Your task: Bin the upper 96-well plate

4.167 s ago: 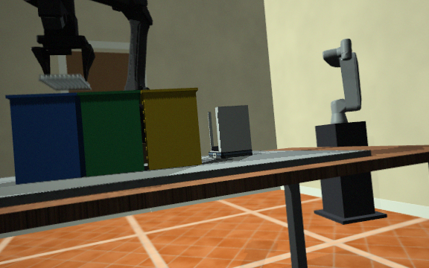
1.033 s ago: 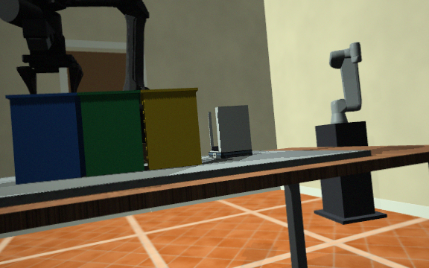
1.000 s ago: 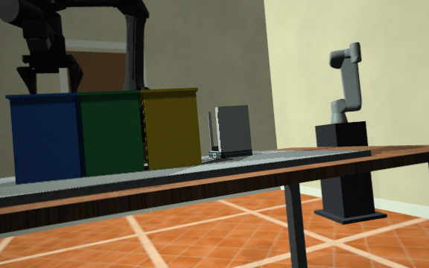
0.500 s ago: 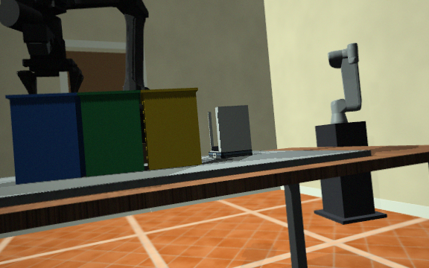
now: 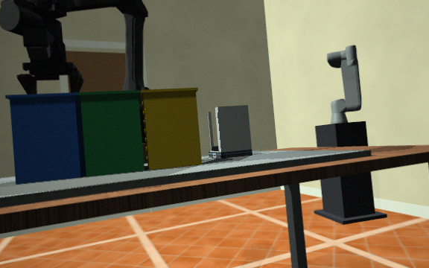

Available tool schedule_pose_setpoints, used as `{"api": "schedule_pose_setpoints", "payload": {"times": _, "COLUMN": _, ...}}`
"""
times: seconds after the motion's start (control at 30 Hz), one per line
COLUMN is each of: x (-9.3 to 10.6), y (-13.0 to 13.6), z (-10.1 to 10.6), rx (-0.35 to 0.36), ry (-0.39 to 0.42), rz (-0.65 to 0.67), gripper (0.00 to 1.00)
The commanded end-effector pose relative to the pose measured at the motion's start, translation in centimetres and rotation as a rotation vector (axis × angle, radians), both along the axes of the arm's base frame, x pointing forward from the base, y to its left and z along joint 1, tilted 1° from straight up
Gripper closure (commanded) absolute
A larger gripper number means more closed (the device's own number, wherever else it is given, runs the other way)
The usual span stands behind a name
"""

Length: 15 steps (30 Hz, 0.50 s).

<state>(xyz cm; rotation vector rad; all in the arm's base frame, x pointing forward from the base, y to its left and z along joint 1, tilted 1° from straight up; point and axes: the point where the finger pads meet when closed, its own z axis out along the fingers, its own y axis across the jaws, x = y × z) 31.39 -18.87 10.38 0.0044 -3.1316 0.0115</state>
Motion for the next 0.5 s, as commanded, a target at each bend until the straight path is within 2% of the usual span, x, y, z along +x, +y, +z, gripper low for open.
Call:
{"api": "schedule_pose_setpoints", "payload": {"times": 0.0, "x": 0.1, "y": -0.6, "z": -0.6, "rx": -0.001, "ry": -0.002, "rz": 0.001, "gripper": 1.0}}
{"api": "schedule_pose_setpoints", "payload": {"times": 0.1, "x": 0.1, "y": -0.6, "z": -0.8, "rx": 0.0, "ry": -0.002, "rz": 0.001, "gripper": 1.0}}
{"api": "schedule_pose_setpoints", "payload": {"times": 0.17, "x": 1.0, "y": -0.7, "z": 0.7, "rx": -0.017, "ry": -0.029, "rz": 0.0, "gripper": 1.0}}
{"api": "schedule_pose_setpoints", "payload": {"times": 0.47, "x": 1.0, "y": -0.7, "z": 0.7, "rx": -0.017, "ry": -0.029, "rz": 0.0, "gripper": 1.0}}
